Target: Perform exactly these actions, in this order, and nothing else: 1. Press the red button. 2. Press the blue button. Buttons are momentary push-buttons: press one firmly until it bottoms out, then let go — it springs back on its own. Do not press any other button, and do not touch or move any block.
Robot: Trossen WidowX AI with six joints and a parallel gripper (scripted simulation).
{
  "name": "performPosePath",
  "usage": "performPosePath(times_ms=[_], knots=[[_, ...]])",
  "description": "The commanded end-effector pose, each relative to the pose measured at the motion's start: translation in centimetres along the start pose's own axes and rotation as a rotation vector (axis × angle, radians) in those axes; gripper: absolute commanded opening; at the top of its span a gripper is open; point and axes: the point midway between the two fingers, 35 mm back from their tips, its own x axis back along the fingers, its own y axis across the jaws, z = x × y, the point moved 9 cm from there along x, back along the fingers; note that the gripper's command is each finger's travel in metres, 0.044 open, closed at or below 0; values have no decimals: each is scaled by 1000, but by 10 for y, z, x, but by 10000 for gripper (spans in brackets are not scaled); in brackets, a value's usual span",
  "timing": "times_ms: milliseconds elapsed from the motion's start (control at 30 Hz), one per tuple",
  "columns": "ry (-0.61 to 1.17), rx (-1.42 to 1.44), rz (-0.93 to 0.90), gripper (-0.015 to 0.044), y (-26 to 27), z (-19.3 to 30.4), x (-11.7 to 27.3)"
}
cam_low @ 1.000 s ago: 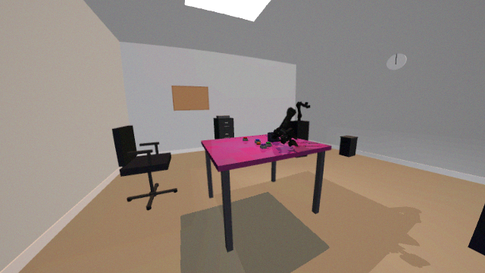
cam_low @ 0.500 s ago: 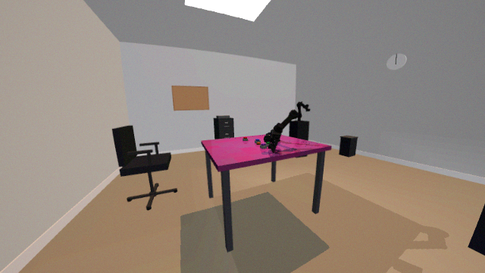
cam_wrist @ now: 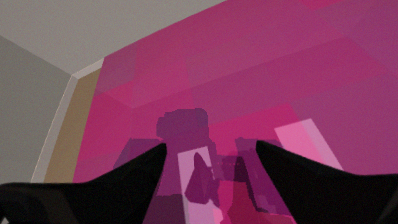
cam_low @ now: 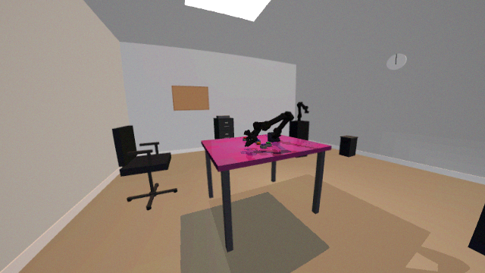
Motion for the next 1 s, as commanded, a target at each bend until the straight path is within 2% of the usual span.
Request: performPosePath(times_ms=[0, 267, 500, 733, 967], knots=[[2, 93, 190, 400, -44, -43, -1], [126, 193, 431, 400, -126, -99, 20], [316, 236, 529, 400, -200, -129, 58], [523, 249, 486, 400, -272, -140, 107], [676, 258, 299, 400, -336, -132, 163]])
